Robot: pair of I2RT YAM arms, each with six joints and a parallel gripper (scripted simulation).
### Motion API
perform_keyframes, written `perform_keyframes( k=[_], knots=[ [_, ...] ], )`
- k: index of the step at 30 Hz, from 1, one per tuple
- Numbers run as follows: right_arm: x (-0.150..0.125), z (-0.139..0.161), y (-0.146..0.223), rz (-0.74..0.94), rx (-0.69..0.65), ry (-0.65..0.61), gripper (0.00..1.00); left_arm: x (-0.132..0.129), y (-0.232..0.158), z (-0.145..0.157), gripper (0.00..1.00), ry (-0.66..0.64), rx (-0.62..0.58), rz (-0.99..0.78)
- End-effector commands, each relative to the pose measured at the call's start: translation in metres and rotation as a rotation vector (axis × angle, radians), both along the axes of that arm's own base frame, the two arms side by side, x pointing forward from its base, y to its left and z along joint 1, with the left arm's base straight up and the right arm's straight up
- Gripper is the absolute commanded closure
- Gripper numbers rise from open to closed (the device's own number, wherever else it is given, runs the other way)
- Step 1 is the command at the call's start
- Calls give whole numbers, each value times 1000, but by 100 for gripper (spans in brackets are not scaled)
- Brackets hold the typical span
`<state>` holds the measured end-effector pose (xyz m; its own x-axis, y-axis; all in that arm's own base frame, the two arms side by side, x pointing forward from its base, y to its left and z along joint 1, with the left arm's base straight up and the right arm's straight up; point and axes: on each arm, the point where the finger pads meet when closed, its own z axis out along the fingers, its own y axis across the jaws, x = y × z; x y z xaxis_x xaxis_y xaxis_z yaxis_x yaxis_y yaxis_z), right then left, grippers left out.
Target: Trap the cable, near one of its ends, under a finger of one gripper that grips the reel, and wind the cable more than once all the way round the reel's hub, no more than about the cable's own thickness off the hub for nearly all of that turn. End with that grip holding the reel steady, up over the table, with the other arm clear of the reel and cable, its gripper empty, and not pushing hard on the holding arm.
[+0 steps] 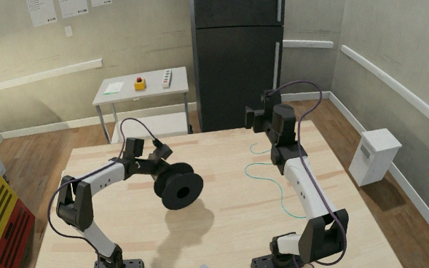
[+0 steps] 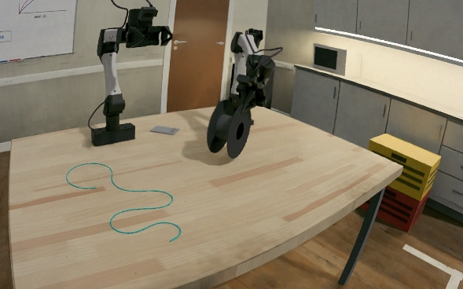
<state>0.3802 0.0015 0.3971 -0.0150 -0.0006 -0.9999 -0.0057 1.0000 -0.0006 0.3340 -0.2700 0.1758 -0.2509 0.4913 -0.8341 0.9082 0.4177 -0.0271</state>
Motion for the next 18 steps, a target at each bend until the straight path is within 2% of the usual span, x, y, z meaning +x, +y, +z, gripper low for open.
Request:
perform_keyframes(
  k=[1,8,12,14,15,18],
  knots=[
    [2,-5,-3,-13,6,3,0,10,-11,30,100,-68,-61,-24],
    [2,-5,-3,-13,6,3,0,10,-11,27,100,-70,-61,-24],
    [2,-5,-3,-13,6,3,0,3,-7,4,100,-31,-43,-23],
    [2,-5,-3,-13,6,3,0,3,-7,4,100,-31,-43,-23],
    [2,-5,-3,-13,6,3,0,6,-9,15,100,-57,-56,-24],
    [2,-5,-3,-13,6,3,0,4,-7,0,100,-33,-44,-23]
  ],
)
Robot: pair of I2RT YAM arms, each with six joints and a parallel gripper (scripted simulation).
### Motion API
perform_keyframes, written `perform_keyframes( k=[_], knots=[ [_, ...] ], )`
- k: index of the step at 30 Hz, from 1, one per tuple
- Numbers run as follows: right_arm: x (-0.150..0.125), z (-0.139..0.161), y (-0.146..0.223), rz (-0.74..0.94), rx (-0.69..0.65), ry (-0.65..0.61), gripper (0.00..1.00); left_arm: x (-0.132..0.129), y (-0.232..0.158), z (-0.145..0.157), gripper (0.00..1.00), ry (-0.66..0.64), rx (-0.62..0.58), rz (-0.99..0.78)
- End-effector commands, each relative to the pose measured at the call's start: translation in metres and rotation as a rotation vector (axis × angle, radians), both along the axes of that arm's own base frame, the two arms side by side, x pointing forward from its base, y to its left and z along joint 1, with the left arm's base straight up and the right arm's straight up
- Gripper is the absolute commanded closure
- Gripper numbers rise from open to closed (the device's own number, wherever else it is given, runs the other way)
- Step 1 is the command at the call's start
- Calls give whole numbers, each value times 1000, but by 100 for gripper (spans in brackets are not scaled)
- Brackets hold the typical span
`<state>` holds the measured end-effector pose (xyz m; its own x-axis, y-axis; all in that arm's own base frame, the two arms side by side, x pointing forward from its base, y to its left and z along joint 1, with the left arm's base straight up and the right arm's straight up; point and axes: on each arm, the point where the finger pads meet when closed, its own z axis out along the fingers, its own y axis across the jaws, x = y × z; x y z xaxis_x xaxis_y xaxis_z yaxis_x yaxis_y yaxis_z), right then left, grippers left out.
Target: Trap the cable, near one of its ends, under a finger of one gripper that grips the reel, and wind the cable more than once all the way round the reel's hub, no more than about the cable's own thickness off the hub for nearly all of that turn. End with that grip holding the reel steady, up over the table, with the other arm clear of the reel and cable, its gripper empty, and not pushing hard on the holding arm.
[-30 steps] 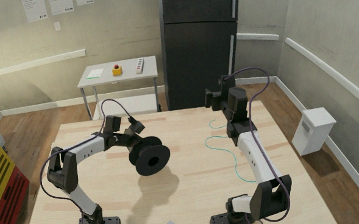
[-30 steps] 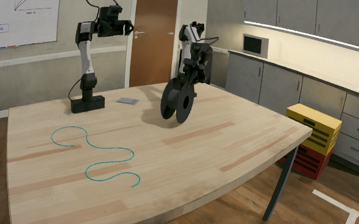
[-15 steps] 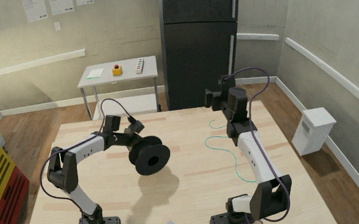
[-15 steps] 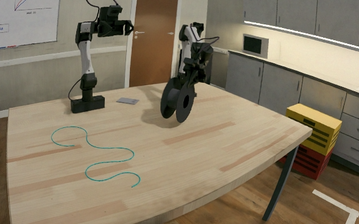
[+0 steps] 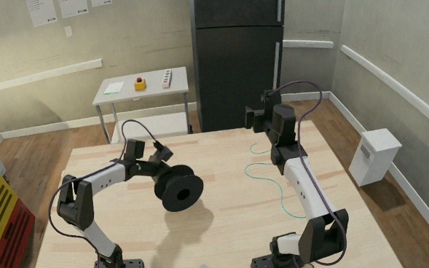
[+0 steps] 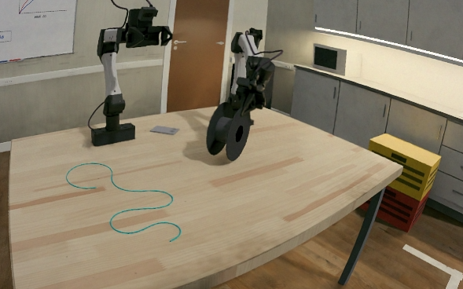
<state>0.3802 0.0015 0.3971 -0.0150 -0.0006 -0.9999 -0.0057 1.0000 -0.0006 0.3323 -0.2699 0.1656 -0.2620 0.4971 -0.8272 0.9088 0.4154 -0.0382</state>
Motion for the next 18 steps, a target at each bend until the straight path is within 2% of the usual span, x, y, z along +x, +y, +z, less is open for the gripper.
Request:
perform_keyframes(
  k=[1,18],
  knots=[
    [2,-5,-3,-13,6,3,0,5,-7,6,100,-40,-47,-20],
    [2,-5,-3,-13,6,3,0,6,-8,1,100,-51,-53,-19]
  ],
)
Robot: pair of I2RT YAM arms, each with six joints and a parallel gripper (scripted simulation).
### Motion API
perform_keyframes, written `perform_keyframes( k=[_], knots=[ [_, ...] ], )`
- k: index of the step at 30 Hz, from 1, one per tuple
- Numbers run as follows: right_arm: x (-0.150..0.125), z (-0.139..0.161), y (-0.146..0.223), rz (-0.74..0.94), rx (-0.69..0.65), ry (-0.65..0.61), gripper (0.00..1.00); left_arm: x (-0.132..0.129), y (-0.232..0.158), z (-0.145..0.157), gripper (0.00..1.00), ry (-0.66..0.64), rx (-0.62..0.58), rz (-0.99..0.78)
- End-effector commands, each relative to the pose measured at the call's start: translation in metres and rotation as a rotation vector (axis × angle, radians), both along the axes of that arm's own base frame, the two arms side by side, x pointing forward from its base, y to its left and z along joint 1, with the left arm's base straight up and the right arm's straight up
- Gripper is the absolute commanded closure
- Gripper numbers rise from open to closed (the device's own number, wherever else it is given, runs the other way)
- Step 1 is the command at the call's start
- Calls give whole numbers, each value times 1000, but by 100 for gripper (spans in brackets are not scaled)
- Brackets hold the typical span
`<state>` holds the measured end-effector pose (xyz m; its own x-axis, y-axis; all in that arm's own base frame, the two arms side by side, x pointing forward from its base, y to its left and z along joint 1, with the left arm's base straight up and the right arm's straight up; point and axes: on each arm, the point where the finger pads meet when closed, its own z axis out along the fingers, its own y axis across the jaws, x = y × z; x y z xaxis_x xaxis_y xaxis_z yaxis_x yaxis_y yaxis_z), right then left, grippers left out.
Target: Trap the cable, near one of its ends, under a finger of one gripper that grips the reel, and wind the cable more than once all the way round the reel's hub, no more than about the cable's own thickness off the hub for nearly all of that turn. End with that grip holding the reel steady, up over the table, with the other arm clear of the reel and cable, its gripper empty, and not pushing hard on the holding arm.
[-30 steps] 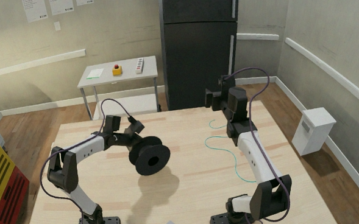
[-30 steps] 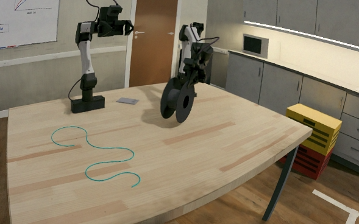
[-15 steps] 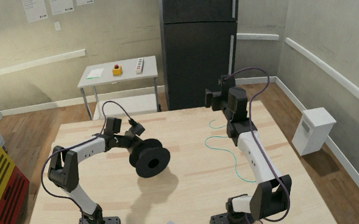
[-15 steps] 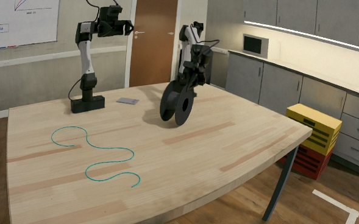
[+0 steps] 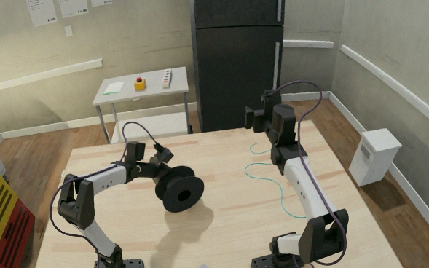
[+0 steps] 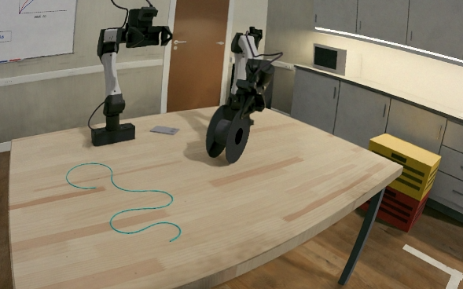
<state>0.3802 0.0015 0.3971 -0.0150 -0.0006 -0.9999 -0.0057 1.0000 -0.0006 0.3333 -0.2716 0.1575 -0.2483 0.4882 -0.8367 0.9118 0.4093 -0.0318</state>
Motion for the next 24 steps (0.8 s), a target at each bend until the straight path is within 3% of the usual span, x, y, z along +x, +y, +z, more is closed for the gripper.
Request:
perform_keyframes(
  k=[1,24],
  knots=[
    [2,-5,-3,-13,6,3,0,6,-6,10,100,-39,-41,-13],
    [2,-5,-3,-13,6,3,0,5,-6,10,100,-41,-42,-13]
  ],
)
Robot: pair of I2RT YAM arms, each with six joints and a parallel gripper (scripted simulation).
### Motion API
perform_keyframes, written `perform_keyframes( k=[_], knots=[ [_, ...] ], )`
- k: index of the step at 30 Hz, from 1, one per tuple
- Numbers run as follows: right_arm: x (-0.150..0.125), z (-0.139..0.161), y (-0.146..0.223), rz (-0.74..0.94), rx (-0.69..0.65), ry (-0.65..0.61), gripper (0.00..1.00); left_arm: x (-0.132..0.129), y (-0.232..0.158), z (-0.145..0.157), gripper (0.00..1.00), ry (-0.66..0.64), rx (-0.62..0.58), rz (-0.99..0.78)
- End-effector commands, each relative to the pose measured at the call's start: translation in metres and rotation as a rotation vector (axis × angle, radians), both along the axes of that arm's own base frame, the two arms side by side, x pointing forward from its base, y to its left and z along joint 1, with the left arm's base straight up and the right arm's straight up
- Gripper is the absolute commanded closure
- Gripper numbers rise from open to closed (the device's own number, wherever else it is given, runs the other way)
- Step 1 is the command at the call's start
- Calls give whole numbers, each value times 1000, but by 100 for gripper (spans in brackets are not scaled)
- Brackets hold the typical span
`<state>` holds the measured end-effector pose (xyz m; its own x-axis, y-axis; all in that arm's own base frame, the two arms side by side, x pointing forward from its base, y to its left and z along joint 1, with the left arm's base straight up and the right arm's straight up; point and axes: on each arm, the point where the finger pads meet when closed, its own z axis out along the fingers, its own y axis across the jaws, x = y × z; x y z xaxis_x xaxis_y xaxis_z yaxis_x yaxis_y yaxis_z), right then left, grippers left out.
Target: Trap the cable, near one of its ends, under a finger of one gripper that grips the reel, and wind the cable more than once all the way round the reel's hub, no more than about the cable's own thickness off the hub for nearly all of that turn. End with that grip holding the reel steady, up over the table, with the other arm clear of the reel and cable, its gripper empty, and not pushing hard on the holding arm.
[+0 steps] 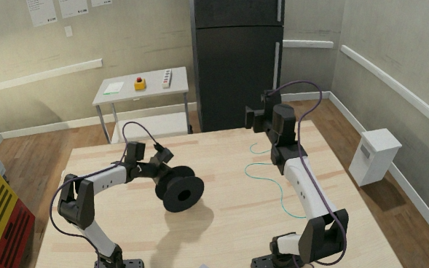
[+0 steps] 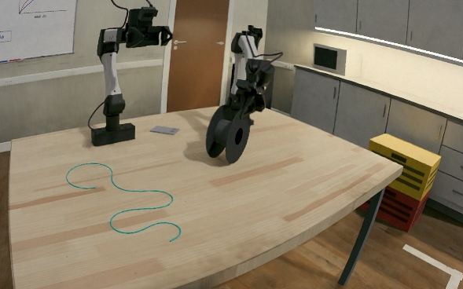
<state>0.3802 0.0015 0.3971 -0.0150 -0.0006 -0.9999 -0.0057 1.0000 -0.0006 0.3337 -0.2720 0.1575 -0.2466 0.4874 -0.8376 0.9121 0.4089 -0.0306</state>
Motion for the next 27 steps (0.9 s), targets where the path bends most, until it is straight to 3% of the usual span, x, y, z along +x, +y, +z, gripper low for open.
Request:
perform_keyframes(
  k=[1,5,20,22,27],
  knots=[
    [2,-5,-3,-13,6,3,0,4,-5,10,100,-39,-41,-13],
    [2,-5,-3,-13,6,3,0,4,-5,10,100,-39,-41,-13],
    [2,-5,-3,-13,6,3,0,5,-5,10,62,-40,-39,-10],
    [2,-5,-3,-13,6,3,0,5,-5,10,62,-40,-39,-10],
    [2,-5,-3,-13,6,3,0,5,-5,10,50,-41,-39,-10]
  ],
)
